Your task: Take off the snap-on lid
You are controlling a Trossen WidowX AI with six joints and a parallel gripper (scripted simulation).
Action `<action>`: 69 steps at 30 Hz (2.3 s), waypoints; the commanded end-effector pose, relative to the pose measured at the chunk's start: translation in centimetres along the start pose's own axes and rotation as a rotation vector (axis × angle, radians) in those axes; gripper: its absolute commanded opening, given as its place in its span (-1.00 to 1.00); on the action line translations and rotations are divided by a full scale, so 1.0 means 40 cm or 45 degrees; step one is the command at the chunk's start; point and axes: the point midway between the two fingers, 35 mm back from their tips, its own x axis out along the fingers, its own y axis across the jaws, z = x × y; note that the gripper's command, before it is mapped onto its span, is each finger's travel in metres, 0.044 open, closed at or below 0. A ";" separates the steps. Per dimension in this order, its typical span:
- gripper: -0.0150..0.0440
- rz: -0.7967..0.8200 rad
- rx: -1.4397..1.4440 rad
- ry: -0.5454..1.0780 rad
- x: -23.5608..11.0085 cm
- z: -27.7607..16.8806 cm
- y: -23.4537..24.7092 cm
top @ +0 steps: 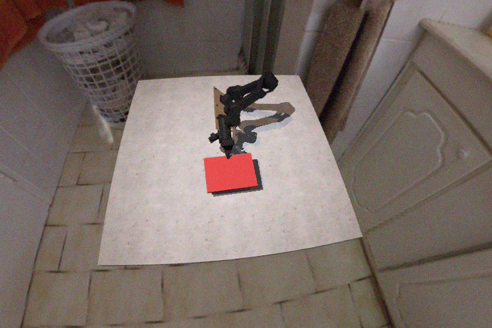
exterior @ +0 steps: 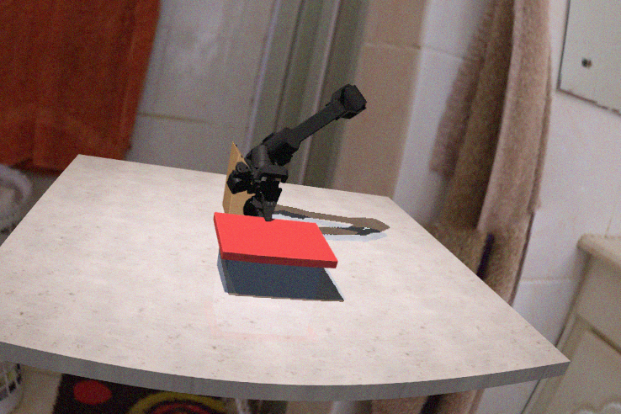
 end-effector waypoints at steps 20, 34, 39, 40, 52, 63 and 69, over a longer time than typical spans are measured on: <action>-0.49 -0.002 0.002 -0.005 -0.034 0.000 0.055; -0.49 -0.002 0.001 -0.005 -0.052 0.001 0.100; -0.49 -0.002 0.001 -0.005 -0.057 0.001 0.117; -0.49 -0.002 0.001 -0.005 -0.058 0.001 0.121; -0.49 -0.002 0.000 -0.006 -0.066 0.001 0.165; -0.49 -0.002 -0.001 -0.006 -0.080 0.001 0.201; -0.49 -0.002 -0.002 -0.006 -0.085 0.000 0.222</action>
